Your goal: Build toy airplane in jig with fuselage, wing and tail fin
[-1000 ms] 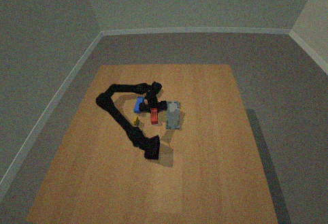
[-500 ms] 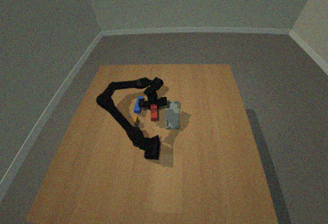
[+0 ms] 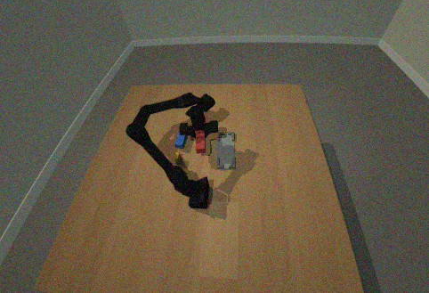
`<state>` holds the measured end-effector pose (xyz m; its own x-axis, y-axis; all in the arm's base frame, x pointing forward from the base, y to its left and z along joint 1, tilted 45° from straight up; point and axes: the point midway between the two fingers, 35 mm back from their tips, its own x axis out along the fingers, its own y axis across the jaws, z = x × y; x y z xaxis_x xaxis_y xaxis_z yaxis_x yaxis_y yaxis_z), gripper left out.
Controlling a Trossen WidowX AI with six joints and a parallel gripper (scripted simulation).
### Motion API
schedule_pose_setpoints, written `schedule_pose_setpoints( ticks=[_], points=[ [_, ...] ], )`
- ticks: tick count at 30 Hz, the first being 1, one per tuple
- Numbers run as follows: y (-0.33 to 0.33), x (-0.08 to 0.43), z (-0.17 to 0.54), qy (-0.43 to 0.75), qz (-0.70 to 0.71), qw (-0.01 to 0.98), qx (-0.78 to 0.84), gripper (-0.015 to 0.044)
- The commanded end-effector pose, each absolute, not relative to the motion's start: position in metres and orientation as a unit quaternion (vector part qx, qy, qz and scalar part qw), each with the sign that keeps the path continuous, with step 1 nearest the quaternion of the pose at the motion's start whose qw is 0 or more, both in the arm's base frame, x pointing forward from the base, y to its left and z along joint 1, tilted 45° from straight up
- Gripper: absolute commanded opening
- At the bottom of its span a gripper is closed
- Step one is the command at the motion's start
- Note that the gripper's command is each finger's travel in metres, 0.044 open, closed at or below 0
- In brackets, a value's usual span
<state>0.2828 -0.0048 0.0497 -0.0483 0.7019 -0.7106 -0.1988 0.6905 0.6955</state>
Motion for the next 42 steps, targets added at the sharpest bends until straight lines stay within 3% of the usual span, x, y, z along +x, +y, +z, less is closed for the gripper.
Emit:
schedule_pose_setpoints(
  ticks=[1, 14, 42],
  points=[
    [-0.016, 0.284, 0.061, 0.636, 0.339, 0.666, 0.192, 0.0],
    [-0.036, 0.279, 0.084, 0.637, 0.342, 0.663, 0.193, 0.0],
    [-0.07, 0.282, 0.002, 0.642, 0.331, 0.661, 0.202, 0.0]
  ],
)
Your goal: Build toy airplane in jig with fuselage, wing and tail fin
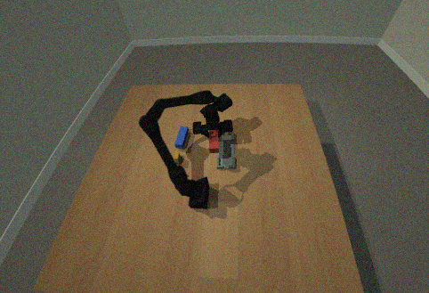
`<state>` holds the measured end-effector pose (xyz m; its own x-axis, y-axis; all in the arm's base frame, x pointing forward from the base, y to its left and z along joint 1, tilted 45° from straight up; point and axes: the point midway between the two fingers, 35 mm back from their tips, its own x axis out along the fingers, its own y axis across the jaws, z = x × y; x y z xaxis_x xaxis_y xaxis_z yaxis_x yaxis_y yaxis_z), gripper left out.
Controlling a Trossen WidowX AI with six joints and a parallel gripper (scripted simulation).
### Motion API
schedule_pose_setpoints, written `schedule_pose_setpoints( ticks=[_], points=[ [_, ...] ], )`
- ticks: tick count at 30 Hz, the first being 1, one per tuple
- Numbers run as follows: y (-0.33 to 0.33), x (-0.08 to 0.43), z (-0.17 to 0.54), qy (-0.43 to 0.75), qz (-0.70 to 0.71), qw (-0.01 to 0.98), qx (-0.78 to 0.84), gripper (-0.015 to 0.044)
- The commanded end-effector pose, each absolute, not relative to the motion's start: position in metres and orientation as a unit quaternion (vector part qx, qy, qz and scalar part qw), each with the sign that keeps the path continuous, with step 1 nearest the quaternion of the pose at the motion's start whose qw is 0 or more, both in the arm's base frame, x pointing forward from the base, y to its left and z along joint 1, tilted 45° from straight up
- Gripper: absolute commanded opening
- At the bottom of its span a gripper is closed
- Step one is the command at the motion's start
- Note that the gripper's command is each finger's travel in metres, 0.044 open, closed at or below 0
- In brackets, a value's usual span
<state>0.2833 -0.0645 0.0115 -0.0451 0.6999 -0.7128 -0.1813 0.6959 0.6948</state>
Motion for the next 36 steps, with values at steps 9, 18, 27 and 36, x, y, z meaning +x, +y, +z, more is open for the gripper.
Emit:
schedule_pose_setpoints(
  ticks=[9, 18, 27, 36],
  points=[
    [-0.079, 0.278, -0.026, 0.644, 0.327, 0.66, 0.205, 0.0],
    [-0.086, 0.272, -0.053, 0.646, 0.324, 0.659, 0.208, 0.0],
    [-0.088, 0.27, -0.06, 0.646, 0.324, 0.659, 0.209, 0.0131],
    [-0.088, 0.27, -0.06, 0.646, 0.324, 0.659, 0.209, 0.0195]
  ],
)
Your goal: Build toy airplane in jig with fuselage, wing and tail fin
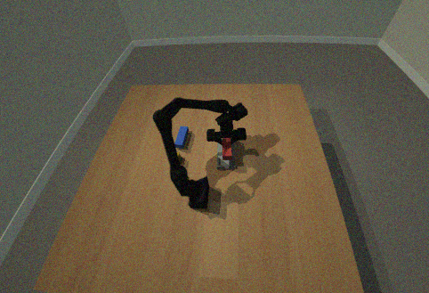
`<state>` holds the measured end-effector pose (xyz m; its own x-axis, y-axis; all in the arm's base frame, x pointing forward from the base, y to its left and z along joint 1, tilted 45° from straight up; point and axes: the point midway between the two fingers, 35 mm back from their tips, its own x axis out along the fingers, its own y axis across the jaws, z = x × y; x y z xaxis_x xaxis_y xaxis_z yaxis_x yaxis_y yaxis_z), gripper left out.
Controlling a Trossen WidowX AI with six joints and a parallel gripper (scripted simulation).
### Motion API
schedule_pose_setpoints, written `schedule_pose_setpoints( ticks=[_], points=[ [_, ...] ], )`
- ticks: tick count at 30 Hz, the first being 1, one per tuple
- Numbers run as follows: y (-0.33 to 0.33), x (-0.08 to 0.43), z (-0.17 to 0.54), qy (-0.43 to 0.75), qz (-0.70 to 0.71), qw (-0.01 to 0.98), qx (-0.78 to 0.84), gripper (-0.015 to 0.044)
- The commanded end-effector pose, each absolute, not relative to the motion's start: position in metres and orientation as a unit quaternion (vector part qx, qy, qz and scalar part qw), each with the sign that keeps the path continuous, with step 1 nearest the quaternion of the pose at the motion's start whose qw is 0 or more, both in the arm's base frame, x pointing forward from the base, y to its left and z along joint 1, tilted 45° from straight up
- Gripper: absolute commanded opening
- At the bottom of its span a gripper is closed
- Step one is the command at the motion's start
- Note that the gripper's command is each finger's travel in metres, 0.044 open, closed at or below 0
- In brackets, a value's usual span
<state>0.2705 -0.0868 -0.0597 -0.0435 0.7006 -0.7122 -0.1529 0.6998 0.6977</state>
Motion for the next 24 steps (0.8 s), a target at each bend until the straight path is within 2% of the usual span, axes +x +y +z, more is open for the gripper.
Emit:
schedule_pose_setpoints(
  ticks=[1, 24],
  points=[
    [-0.088, 0.27, -0.06, 0.646, 0.324, 0.659, 0.209, 0.0195],
    [-0.076, 0.269, -0.076, 0.646, 0.324, 0.659, 0.209, 0.0195]
  ],
)
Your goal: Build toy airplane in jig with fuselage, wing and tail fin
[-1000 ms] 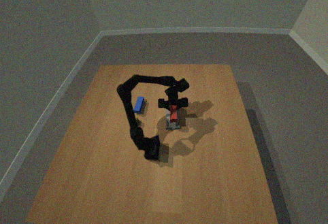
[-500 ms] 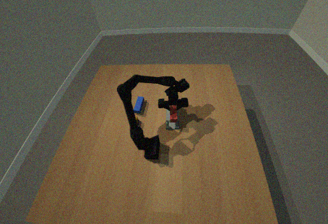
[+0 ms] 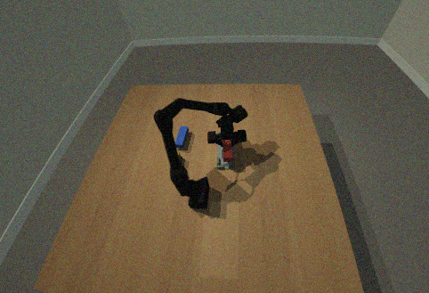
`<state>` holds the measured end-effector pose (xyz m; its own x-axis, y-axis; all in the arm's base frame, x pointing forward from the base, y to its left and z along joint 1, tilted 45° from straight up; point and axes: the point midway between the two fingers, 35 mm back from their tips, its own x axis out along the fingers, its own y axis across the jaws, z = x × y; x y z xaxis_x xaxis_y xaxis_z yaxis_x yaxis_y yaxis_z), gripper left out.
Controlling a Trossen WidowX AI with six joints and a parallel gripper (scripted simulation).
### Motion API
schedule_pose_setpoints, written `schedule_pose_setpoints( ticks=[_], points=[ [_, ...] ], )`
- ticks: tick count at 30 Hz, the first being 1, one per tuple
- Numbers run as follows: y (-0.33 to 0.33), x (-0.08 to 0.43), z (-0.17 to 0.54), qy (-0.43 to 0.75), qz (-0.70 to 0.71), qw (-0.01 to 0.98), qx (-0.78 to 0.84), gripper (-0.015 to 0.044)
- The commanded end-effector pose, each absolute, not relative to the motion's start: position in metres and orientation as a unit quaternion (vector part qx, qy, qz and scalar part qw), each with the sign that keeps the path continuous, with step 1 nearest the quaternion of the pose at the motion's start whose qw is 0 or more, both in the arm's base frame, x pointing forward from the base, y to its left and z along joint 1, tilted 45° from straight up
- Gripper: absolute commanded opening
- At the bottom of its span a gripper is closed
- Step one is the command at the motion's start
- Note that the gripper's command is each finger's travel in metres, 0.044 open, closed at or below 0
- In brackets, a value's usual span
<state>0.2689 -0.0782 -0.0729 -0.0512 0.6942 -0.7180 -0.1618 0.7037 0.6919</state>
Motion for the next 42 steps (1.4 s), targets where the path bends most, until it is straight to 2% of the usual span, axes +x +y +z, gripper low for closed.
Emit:
schedule_pose_setpoints(
  ticks=[1, 15, 20, 25, 40, 42],
  points=[
    [-0.075, 0.269, -0.077, 0.646, 0.324, 0.659, 0.209, 0.0195],
    [-0.062, 0.268, -0.09, 0.646, 0.324, 0.659, 0.21, 0.0195],
    [-0.062, 0.267, -0.089, 0.648, 0.326, 0.657, 0.206, 0.0162],
    [-0.062, 0.267, -0.089, 0.648, 0.326, 0.657, 0.206, 0.003],
    [-0.062, 0.267, -0.089, 0.648, 0.326, 0.657, 0.206, 0.0424],
    [-0.062, 0.267, -0.089, 0.648, 0.326, 0.657, 0.206, 0.044]
  ],
)
